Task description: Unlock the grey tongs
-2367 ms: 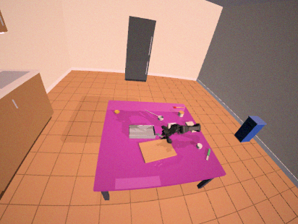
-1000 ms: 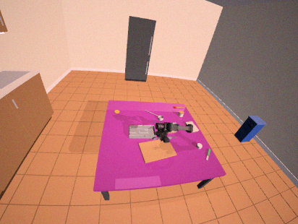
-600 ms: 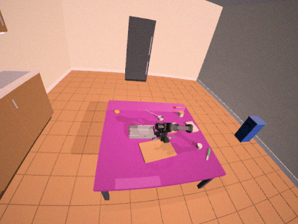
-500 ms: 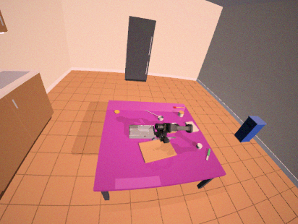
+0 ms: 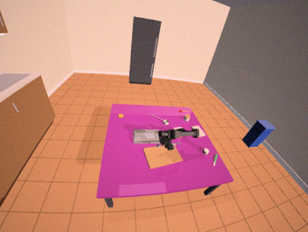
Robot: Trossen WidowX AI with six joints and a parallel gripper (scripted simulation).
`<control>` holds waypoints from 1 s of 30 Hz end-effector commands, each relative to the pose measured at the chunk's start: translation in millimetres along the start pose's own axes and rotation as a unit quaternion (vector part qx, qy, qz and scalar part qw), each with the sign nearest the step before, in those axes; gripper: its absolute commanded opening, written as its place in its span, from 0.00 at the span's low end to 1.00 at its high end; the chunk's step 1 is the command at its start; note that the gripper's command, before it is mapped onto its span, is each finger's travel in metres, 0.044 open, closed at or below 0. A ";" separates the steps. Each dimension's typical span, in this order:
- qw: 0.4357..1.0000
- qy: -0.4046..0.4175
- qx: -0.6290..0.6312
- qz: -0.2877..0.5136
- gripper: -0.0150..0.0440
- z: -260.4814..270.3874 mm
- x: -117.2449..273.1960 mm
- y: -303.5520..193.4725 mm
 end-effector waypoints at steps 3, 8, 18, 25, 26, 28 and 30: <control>1.000 -0.005 0.000 0.006 0.00 -0.1 -11.5 1.4; 1.000 -0.008 0.001 0.009 0.00 0.3 -19.6 2.1; 1.000 -0.013 0.003 0.016 0.00 1.1 -35.7 2.7; 1.000 -0.016 0.005 0.021 0.00 1.7 -47.1 2.6; 1.000 -0.016 0.005 0.021 0.00 1.8 -48.7 2.5; 1.000 -0.017 0.005 0.023 0.00 2.0 -51.9 2.4; 1.000 -0.018 0.006 0.024 0.00 2.2 -55.2 2.2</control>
Point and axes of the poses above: the point midway between the two fingers, 35 mm back from their tips, its own x axis back along the fingers, its own z axis across the jaws, y = z × x, the point moved 10 cm from there along x, back along the fingers, and after that the axes turned 11 degrees about -x, right-handed, at the moved point
